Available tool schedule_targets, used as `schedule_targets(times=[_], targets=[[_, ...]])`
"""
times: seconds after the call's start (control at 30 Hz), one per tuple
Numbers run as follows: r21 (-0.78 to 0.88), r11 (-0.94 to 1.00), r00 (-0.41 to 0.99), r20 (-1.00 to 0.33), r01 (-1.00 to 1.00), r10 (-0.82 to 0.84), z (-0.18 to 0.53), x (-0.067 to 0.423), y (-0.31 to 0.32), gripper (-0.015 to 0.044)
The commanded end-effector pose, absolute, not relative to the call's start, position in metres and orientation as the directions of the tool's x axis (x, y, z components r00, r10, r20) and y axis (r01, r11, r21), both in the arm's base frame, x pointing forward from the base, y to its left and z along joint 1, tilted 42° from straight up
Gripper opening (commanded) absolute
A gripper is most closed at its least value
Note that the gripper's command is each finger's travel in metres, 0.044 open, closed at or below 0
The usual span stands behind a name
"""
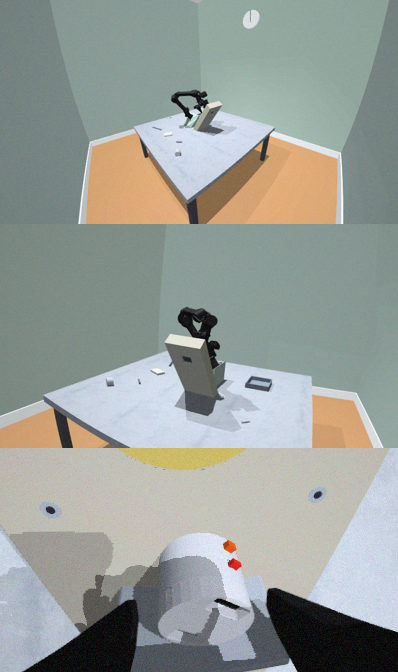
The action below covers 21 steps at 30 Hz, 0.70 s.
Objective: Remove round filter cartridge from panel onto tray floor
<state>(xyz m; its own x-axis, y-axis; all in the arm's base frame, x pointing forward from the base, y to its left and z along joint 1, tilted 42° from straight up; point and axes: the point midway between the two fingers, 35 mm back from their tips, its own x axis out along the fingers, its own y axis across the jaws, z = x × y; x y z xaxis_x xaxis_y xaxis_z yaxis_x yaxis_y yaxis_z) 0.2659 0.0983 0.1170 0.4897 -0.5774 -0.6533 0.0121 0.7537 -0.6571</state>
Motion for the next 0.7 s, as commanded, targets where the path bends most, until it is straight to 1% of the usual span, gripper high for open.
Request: schedule_targets(times=[0.0,0.2,0.3,0.5,0.67], targets=[[-0.664,0.748,0.49,-0.648,0.011,-0.583,0.1129,0.2679,0.093,0.0305],[-0.665,0.747,0.491,-0.647,0.012,-0.584,0.1087,0.2711,0.0883,0.0305],[-0.658,0.753,0.49,-0.652,0.014,-0.579,0.1106,0.2706,0.0913,0.0226],[-0.658,0.753,0.49,-0.652,0.014,-0.579,0.1106,0.2706,0.0913,0.0186],[-0.658,0.753,0.49,-0.652,0.014,-0.579,0.112,0.272,0.0926,0.0055]])
